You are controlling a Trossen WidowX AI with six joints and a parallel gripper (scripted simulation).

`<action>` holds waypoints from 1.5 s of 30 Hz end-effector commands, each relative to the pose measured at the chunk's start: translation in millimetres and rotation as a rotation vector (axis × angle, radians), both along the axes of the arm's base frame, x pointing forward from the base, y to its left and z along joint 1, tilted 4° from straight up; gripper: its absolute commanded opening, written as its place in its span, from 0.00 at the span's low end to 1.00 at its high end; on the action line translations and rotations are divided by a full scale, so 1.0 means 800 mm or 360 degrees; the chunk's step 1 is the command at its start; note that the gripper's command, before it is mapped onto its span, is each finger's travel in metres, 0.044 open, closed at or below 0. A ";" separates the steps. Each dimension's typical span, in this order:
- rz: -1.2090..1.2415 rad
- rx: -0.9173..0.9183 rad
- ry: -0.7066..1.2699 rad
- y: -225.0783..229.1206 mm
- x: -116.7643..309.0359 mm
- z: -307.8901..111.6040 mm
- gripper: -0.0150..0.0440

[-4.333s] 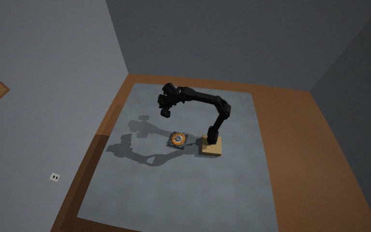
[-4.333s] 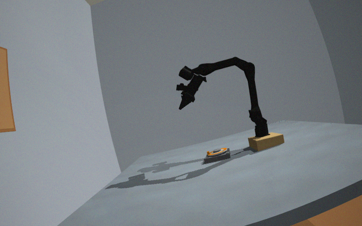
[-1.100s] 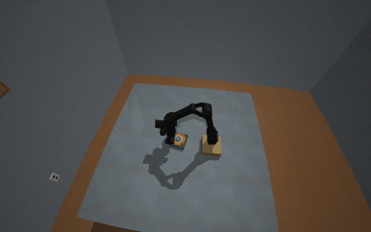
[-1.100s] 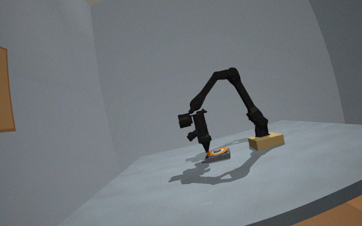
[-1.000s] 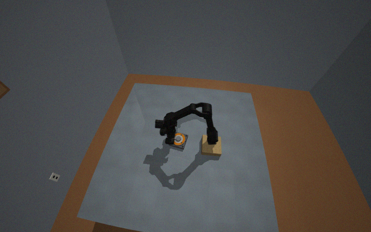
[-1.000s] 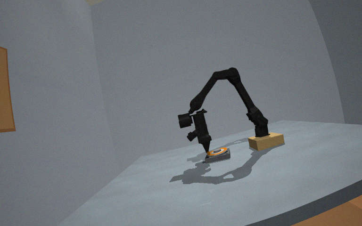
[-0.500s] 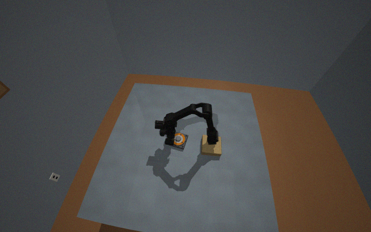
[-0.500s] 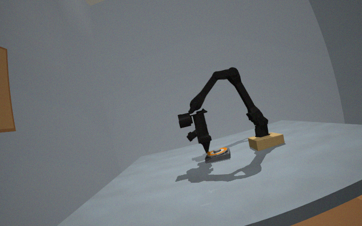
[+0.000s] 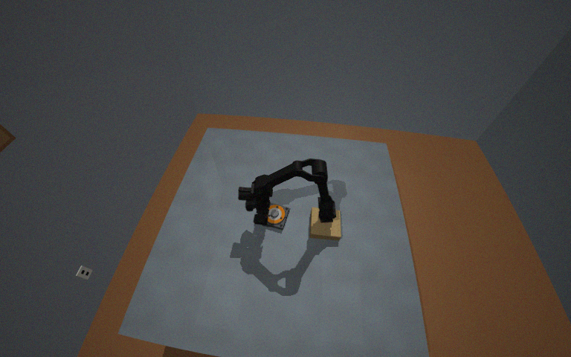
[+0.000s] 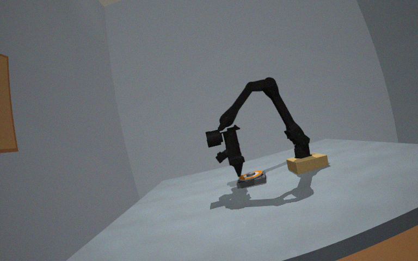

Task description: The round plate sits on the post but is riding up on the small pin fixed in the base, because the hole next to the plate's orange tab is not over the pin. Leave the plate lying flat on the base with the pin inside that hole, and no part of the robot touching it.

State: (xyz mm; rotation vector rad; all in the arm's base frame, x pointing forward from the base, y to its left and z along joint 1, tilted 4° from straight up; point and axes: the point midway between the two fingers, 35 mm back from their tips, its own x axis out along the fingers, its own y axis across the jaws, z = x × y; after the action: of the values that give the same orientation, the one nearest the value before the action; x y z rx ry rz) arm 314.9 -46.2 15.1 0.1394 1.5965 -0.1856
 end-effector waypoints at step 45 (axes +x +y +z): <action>0.0007 0.0027 0.0008 0.020 -0.005 -0.003 0.25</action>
State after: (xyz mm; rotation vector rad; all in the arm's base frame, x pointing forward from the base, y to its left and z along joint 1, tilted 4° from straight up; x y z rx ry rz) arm 313.9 -38.0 15.6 0.1398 1.5908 -0.1867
